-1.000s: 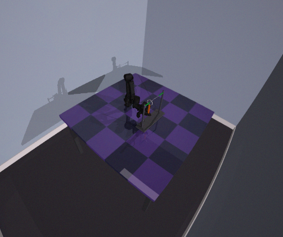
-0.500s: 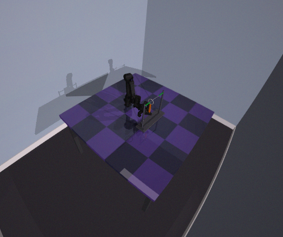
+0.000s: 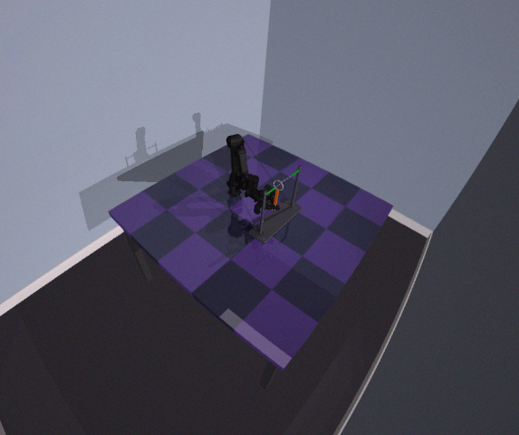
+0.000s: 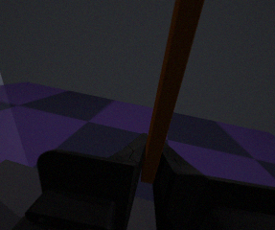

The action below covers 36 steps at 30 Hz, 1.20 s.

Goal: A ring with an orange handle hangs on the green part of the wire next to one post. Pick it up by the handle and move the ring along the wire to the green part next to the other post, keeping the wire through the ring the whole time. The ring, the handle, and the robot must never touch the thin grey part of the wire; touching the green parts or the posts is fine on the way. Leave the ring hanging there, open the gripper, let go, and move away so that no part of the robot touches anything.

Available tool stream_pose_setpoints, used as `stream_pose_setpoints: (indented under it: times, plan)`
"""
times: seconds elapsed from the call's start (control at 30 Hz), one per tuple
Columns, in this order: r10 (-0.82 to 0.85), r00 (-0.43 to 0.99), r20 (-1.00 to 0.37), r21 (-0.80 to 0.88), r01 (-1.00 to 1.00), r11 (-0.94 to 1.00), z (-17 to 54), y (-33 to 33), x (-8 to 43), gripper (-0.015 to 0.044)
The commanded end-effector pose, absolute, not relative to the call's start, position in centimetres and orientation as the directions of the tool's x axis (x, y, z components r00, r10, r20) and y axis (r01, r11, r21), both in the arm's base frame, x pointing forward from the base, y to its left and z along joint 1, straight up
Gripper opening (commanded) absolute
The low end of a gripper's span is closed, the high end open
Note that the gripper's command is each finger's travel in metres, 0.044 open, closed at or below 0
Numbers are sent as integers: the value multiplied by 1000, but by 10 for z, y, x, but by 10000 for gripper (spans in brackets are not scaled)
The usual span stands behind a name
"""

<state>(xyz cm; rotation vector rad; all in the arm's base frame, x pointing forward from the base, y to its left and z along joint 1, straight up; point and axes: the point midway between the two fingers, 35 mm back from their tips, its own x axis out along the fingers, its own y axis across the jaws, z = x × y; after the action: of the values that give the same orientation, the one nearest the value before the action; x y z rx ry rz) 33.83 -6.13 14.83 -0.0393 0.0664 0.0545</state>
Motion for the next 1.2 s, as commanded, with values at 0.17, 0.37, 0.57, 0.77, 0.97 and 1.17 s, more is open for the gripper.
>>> stream_pose_setpoints:
  times: [0.17,0.37,0.57,0.77,0.97,1.17]
  plan:
    - [97,993,-69,-63,-101,993,148,-54,337,-150]
    - [108,992,-69,-68,-113,991,147,-49,337,-150]
    - [104,992,-68,-65,-109,992,147,-43,336,-150]
    - [85,994,-66,-54,-88,995,146,-36,335,-150]
    - [45,997,-64,-32,-48,998,146,-27,334,-150]
    - [-3,998,-61,-5,3,1000,146,-17,334,-150]
